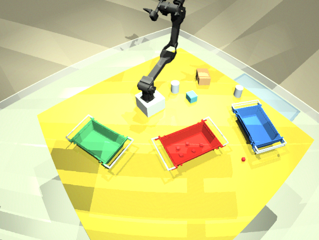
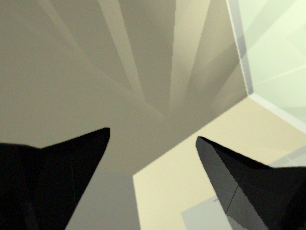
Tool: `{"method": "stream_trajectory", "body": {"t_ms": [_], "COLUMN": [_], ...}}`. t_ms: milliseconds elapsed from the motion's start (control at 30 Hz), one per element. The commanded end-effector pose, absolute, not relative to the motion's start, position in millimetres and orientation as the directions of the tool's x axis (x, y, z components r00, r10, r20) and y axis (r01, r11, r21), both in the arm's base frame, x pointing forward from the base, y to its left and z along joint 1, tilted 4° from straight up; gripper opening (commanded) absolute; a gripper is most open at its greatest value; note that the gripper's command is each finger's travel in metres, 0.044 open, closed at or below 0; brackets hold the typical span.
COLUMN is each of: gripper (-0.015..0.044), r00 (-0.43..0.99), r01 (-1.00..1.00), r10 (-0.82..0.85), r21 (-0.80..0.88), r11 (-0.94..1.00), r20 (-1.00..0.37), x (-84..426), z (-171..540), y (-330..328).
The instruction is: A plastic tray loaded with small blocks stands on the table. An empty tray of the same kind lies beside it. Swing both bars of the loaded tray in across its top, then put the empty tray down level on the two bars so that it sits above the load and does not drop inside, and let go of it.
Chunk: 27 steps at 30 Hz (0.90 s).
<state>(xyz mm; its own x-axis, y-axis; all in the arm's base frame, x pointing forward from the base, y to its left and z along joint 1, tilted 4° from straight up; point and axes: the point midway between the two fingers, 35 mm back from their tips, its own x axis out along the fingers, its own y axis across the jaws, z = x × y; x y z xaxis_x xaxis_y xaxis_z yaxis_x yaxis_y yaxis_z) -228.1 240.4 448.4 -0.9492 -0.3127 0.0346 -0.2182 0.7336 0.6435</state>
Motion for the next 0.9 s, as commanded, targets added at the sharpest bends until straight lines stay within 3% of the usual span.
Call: {"method": "stream_trajectory", "body": {"t_ms": [0,367,633,867], "gripper": [0.0374,0.0085,0.0083,0.0083], "r00": [-0.949,-0.925,-0.815,-0.635], "r01": [-0.218,-0.23,-0.232,-0.146], "r10": [-0.313,-0.375,-0.565,-0.759], "r21": [0.644,0.695,0.819,0.943], "r11": [0.734,0.681,0.525,0.3], "r20": [0.035,0.06,0.131,0.143], "x": [-228.1,-229.0,-206.4,-165.7], "z": [448.4,467.7,523.4,554.1], "y": [240.4,208.7,102.4,0.1]}}
